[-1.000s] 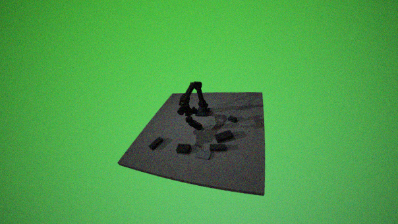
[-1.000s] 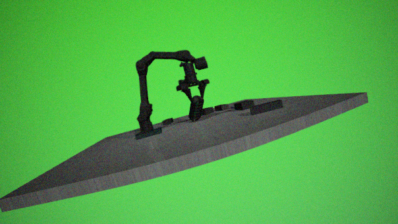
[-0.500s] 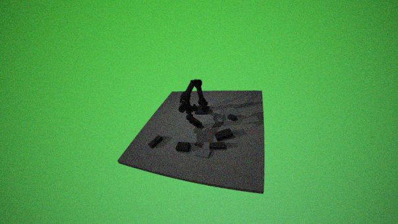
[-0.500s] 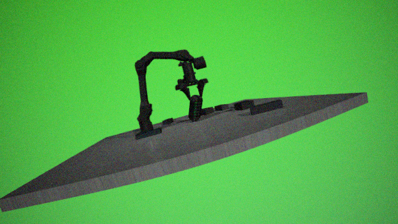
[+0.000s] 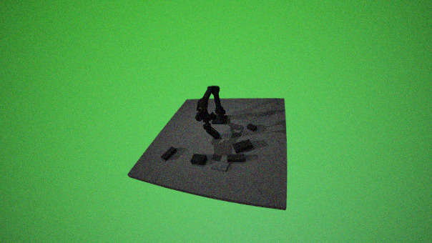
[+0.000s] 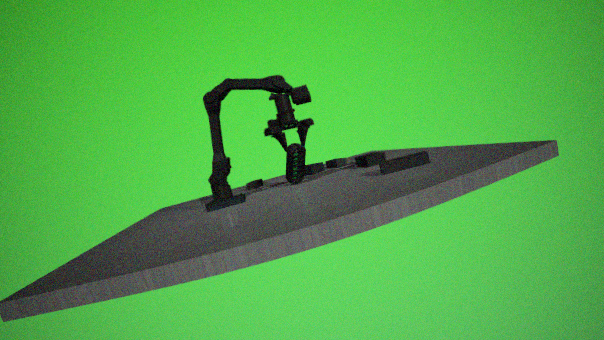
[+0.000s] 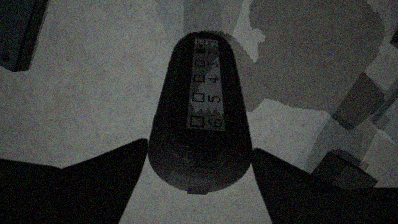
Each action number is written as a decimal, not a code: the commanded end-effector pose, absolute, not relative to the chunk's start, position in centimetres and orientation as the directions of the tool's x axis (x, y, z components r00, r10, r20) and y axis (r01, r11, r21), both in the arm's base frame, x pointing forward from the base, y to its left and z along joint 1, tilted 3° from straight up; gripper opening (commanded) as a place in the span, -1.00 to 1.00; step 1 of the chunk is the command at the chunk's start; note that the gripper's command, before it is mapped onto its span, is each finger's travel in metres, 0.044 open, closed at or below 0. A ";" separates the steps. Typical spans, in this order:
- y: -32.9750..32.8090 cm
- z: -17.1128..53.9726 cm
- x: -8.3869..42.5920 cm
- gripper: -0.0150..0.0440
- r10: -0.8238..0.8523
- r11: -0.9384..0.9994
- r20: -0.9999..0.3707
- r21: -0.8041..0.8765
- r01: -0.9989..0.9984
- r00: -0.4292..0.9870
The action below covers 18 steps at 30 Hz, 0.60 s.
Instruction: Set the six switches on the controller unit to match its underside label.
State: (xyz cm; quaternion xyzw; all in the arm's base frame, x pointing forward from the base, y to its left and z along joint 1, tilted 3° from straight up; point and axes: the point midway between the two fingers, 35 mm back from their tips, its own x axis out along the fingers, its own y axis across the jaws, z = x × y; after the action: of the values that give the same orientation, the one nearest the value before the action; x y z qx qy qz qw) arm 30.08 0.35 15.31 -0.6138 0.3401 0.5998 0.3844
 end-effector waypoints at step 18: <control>2.2 15.7 29.1 0.65 0.055 -0.477 -0.997 -0.067 -0.876 0.047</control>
State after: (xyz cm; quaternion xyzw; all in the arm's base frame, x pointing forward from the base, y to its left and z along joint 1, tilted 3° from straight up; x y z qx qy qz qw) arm 29.40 1.63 15.78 -0.6145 0.3390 0.5991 0.3854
